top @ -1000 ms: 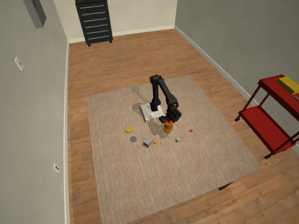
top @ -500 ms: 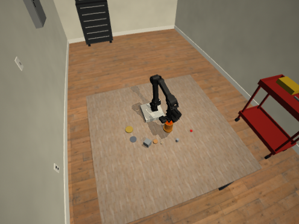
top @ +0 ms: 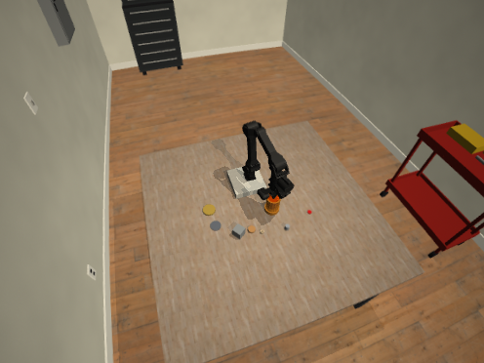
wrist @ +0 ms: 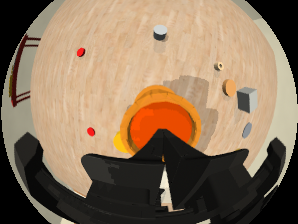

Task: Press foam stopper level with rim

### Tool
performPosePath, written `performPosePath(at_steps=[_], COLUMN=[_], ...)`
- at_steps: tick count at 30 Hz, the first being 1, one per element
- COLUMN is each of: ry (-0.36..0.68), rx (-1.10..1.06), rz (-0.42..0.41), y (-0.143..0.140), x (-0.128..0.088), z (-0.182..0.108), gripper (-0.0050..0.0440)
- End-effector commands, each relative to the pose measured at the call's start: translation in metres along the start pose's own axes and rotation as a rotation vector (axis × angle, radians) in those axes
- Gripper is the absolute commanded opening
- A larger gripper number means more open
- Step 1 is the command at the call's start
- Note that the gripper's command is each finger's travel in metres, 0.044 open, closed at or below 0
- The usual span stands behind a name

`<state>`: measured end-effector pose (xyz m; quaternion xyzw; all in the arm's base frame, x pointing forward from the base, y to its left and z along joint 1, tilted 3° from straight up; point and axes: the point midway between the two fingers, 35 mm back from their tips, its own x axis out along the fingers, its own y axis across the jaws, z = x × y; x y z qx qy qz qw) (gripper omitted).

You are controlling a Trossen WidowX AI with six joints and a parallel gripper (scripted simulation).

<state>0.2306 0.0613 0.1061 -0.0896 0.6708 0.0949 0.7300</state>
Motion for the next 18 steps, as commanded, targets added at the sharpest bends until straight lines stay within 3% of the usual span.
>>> performPosePath(at_steps=[1, 18], ry=[0.035, 0.035], rx=[0.001, 0.001], rz=[0.004, 0.004], y=[0.0008, 0.0009], x=[0.0088, 0.0103], z=[-0.0072, -0.0074], gripper=[0.0000, 0.0000])
